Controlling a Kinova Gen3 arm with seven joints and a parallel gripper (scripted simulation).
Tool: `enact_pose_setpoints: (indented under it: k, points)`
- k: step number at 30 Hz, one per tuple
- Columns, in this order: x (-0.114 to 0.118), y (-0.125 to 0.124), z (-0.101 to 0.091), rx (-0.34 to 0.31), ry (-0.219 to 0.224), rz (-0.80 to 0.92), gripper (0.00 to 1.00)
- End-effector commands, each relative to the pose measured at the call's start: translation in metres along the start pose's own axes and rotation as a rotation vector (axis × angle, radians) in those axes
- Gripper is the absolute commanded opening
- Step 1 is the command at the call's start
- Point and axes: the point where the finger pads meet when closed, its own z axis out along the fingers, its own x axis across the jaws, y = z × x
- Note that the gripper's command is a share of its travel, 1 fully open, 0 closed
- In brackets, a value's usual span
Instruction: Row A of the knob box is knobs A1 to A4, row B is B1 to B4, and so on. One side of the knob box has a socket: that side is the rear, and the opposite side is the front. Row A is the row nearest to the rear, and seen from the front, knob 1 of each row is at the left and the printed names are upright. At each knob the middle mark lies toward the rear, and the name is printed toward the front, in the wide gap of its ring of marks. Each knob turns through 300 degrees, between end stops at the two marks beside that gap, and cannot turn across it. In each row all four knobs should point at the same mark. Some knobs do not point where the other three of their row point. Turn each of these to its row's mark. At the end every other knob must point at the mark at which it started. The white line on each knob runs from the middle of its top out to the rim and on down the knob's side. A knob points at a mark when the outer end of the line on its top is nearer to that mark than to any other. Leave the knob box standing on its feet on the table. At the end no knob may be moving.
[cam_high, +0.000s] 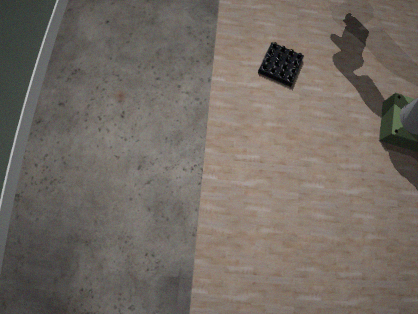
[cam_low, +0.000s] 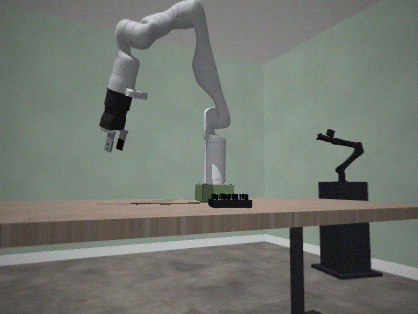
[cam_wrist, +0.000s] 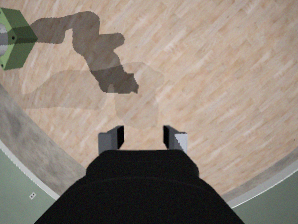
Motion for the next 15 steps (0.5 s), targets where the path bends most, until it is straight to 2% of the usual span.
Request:
enact_pose_setpoints:
  k: [1, 2, 9, 10, 15]
  points:
    - [0.004, -0.005, -0.003, 0.004, 0.015, 0.005, 1.00]
    - [0.004, -0.020, -0.002, 0.022, 0.021, 0.030, 1.00]
    - [0.007, -0.020, -0.004, 0.021, 0.027, 0.032, 1.00]
    - [0.006, -0.036, -0.003, 0.039, 0.032, 0.057, 1.00]
    - [0.009, -0.035, -0.005, 0.039, 0.038, 0.059, 1.00]
